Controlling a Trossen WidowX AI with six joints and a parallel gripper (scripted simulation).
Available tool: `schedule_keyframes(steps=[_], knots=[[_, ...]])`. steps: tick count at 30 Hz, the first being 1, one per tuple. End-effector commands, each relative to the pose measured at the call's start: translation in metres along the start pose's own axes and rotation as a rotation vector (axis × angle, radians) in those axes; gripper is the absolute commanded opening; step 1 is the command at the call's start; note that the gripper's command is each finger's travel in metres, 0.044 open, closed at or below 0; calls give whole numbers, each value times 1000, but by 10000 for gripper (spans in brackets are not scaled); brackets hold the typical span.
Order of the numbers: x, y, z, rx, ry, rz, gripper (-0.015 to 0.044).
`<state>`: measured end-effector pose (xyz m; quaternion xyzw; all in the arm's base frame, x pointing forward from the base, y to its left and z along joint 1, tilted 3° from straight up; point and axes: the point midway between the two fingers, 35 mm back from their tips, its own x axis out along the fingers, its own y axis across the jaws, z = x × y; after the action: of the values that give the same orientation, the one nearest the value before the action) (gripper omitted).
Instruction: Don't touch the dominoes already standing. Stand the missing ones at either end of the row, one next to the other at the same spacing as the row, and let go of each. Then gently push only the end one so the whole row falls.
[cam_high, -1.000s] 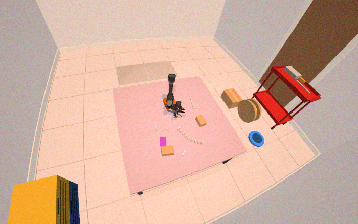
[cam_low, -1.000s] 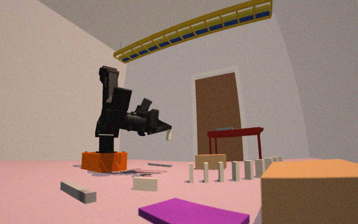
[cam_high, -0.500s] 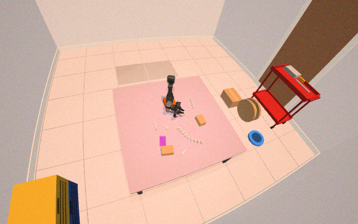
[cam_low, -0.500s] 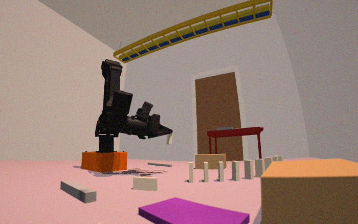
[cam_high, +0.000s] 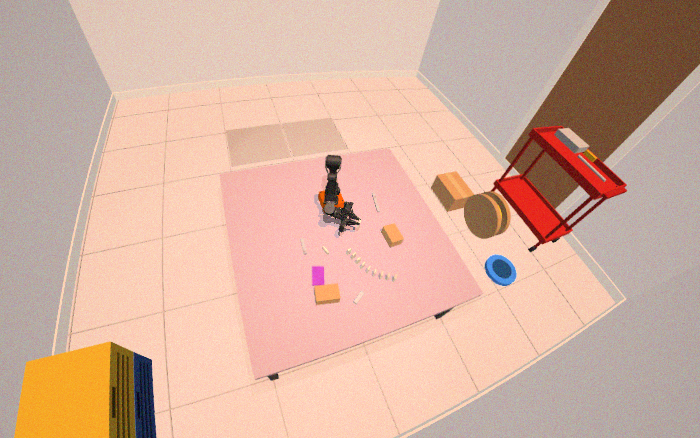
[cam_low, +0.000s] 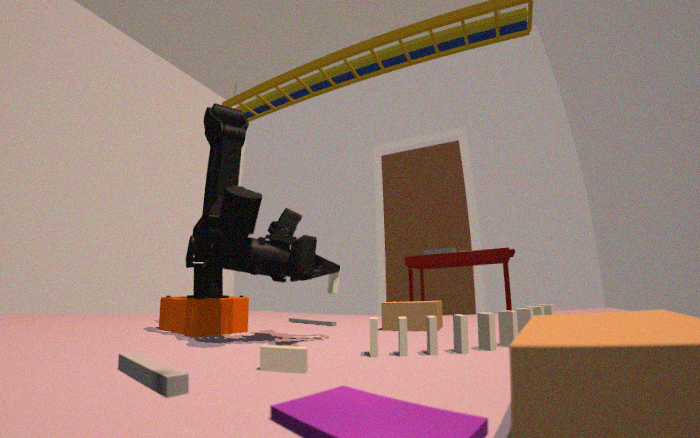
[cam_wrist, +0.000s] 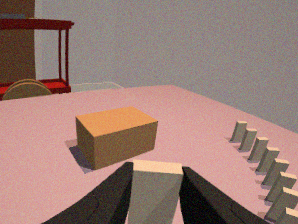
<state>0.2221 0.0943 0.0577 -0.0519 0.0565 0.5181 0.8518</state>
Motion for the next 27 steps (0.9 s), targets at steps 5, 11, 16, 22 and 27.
schedule_keyframes(steps=[5, 11, 16, 22, 27], knots=[[3, -3, -11, -10, 1, 8, 107], [4, -3, -20, -10, 4, 13, 107], [5, -3, -28, -11, 6, 17, 107], [7, -2, -37, -11, 9, 21, 107], [8, 0, -45, -11, 11, 25, 107]])
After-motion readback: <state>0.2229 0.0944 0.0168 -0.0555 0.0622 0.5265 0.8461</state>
